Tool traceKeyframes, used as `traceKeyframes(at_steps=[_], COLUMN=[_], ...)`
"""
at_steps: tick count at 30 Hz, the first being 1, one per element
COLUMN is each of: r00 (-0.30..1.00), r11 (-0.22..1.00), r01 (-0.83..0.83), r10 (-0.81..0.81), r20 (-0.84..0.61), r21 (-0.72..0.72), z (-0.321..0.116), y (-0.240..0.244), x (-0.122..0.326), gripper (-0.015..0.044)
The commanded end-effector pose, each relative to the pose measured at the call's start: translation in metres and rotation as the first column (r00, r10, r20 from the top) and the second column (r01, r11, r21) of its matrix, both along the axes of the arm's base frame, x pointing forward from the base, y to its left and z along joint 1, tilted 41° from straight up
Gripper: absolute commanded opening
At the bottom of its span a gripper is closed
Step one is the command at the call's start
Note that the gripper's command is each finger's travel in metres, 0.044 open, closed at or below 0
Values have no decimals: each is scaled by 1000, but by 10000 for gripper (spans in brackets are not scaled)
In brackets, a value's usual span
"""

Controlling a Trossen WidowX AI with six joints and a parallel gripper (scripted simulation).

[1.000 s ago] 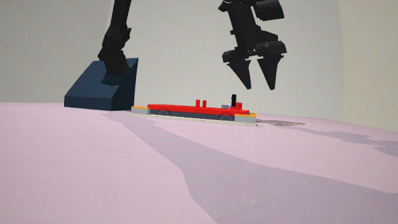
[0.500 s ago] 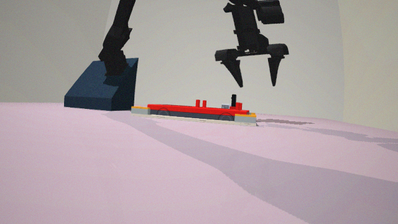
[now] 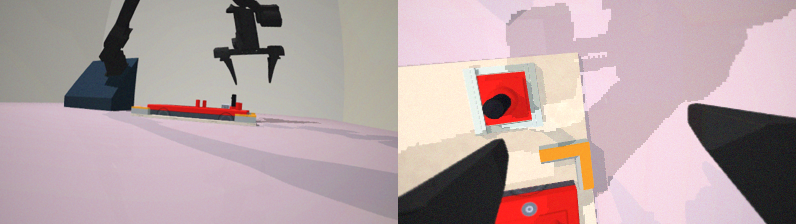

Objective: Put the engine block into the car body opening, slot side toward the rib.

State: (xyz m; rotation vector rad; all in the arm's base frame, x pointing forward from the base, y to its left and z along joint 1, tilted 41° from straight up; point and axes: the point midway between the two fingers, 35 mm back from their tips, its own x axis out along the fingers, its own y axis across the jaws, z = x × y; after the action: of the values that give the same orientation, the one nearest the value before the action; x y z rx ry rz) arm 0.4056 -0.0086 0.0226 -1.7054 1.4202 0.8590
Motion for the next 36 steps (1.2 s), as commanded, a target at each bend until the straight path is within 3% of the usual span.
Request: traceKeyframes(at_steps=[1, 17, 36], r00=[990, 784, 257], r11=[993, 850, 498], r01=[-117, -527, -845], r10=[114, 482, 698], r20=[-83, -391, -668], r21=[-26, -11, 195], z=[-4, -24, -43], y=[10, 46, 86], x=[-1, -13, -33], gripper=[440, 440, 440])
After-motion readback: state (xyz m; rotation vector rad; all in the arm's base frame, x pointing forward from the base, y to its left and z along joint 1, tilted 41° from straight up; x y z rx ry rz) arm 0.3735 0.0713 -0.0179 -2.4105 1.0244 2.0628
